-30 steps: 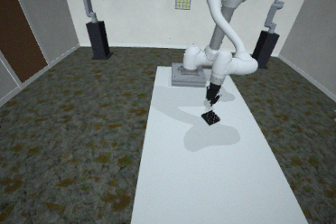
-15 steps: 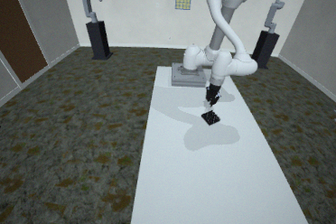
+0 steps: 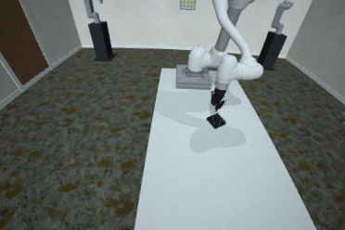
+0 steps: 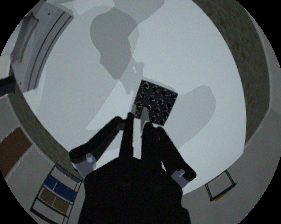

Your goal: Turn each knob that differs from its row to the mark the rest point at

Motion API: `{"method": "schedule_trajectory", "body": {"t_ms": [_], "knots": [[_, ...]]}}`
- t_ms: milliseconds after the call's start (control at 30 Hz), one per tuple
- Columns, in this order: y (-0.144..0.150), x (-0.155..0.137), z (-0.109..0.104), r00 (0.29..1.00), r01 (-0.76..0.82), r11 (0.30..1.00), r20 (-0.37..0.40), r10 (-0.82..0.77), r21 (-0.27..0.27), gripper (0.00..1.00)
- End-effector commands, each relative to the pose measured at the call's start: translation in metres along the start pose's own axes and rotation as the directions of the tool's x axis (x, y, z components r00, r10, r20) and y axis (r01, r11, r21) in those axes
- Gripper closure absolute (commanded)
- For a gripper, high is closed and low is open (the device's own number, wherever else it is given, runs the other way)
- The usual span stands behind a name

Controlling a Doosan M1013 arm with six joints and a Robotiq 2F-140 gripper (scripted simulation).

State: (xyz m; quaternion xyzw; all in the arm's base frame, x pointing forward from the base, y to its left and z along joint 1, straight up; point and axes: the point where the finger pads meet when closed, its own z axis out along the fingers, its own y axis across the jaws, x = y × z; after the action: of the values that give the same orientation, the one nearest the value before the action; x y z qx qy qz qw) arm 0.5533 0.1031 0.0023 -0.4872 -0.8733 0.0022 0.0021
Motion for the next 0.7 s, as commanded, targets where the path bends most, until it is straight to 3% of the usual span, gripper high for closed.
{"method": "schedule_trajectory", "body": {"t_ms": [0,667], "knots": [[0.000,0.000,0.003,1.000,0.000,1.000,0.000,0.000,0.000,0.88],[0.000,0.000,0.019,1.000,0.000,1.000,0.000,0.000,0.000,0.88]]}}
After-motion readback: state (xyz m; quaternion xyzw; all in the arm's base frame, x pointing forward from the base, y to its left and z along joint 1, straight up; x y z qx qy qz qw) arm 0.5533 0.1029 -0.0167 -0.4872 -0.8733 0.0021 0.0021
